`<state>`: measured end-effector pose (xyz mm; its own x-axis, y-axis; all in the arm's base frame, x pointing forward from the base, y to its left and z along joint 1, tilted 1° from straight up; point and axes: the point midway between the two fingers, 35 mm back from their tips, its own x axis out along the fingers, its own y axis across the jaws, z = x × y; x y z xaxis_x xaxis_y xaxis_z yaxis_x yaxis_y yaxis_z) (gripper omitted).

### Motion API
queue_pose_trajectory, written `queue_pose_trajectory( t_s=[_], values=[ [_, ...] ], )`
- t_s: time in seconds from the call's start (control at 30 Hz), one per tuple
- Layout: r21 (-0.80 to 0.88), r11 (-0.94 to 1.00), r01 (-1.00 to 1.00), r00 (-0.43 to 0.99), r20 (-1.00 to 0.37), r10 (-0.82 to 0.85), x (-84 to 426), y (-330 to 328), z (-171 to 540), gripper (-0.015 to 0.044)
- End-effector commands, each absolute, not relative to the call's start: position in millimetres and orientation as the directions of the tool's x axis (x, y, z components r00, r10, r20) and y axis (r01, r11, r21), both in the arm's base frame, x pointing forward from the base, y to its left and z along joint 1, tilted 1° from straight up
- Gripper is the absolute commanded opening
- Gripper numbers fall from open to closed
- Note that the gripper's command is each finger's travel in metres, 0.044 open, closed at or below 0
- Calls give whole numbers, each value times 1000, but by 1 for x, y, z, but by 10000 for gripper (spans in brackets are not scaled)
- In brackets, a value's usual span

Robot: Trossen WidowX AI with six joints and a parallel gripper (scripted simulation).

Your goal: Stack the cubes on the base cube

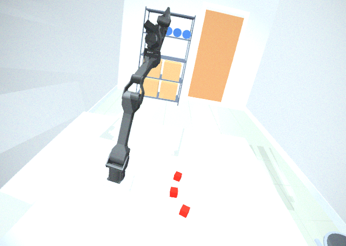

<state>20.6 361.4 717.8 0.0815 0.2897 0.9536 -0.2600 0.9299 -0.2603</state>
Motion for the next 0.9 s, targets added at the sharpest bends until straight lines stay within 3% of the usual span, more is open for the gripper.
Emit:
queue_pose_trajectory(
  t_s=[0.0,0.13,0.43,0.87],
  values=[
    [-263,929,-260,82,953,292,21,362,718,374],
    [-316,912,-263,98,931,351,40,372,712,269],
    [-522,809,-271,227,782,580,127,417,668,265],
    [-669,626,-400,579,345,739,304,418,546,265]
  ],
)
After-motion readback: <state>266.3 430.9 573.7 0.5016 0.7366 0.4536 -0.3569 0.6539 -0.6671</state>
